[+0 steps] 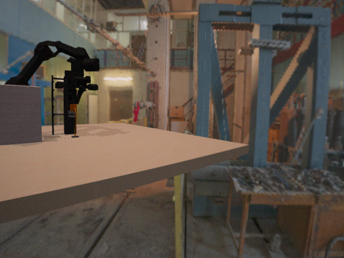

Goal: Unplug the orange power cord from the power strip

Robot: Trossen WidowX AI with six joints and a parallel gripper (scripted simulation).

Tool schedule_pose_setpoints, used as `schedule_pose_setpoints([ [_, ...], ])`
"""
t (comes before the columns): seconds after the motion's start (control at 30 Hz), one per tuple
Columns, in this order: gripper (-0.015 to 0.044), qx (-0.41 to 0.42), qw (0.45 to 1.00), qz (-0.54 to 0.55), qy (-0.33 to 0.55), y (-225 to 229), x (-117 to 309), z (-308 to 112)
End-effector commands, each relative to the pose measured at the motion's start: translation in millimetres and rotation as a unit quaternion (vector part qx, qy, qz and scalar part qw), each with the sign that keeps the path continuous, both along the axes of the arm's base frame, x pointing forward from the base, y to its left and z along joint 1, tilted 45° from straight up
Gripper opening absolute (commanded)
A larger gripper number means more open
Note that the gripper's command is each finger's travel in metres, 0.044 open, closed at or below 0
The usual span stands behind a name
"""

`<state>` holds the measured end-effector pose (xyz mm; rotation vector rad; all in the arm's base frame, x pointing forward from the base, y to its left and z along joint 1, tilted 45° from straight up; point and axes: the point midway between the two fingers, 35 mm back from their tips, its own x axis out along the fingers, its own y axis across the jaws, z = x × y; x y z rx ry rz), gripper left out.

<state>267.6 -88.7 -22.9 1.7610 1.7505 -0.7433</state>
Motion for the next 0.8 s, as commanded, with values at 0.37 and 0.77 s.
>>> schedule_pose_setpoints([
  [0.37, 0.0026, 0.000, 1.000, 0.000, 0.000, 0.0, 0.0, 0.0],
  [0.77, 0.0160, 0.000, 1.000, 0.000, 0.000, 0.0, 0.0, 0.0],
])
